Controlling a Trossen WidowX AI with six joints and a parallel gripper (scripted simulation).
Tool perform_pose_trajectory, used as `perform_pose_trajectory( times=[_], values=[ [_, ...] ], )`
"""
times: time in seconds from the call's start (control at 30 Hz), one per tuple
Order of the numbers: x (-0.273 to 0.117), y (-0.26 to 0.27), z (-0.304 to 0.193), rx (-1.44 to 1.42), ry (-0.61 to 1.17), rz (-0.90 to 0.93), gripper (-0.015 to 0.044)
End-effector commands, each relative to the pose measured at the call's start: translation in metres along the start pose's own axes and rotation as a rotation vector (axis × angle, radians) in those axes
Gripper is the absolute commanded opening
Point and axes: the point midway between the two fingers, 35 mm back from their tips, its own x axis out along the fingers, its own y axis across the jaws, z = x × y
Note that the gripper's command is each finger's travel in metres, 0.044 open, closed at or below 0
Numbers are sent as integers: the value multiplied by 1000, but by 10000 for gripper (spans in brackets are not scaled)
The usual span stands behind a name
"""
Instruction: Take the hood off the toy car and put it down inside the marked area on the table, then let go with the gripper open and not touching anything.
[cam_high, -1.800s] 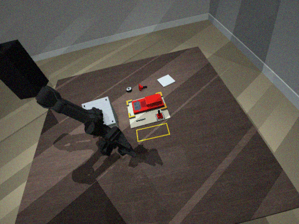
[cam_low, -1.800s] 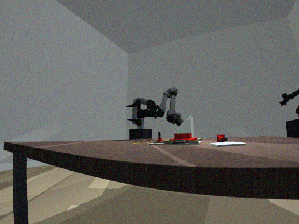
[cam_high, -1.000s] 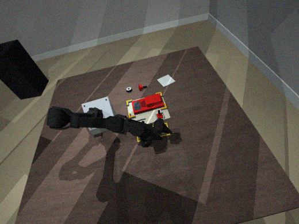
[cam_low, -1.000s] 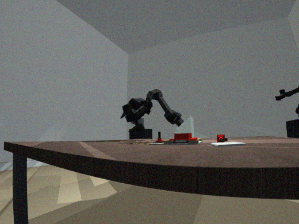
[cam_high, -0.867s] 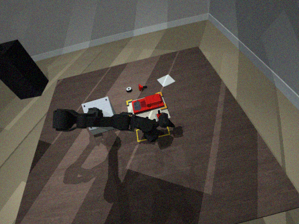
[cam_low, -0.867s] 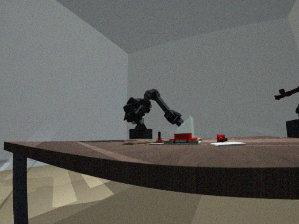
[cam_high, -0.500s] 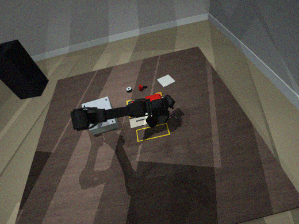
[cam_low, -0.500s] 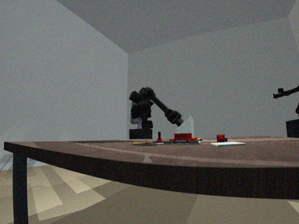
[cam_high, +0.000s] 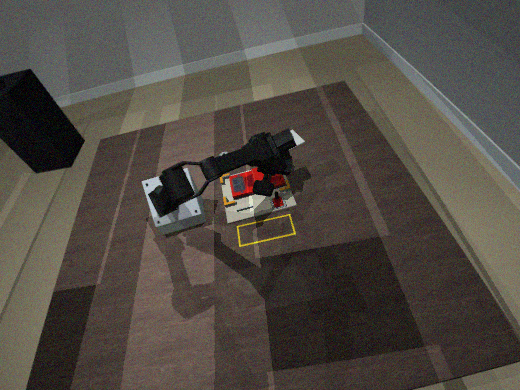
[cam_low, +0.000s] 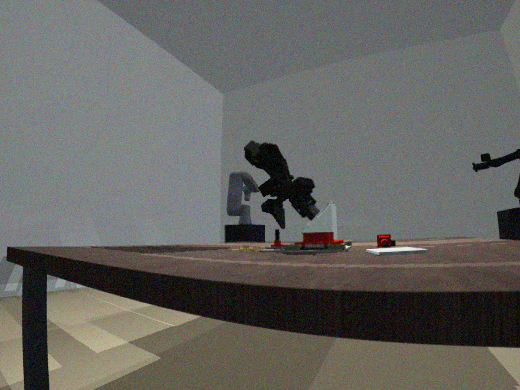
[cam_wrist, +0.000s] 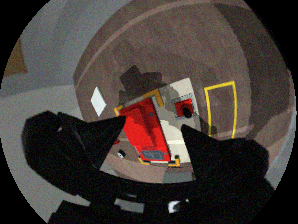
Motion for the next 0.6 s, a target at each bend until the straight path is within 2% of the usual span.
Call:
perform_pose_trajectory(
  times=[0.0,0.3,0.57],
  values=[
    [-2,20,-15,-155,37,-81,440],
    [-9,64,-51,-495,75,-286,440],
    [-9,67,-53,-520,75,-301,440]
  ],
)
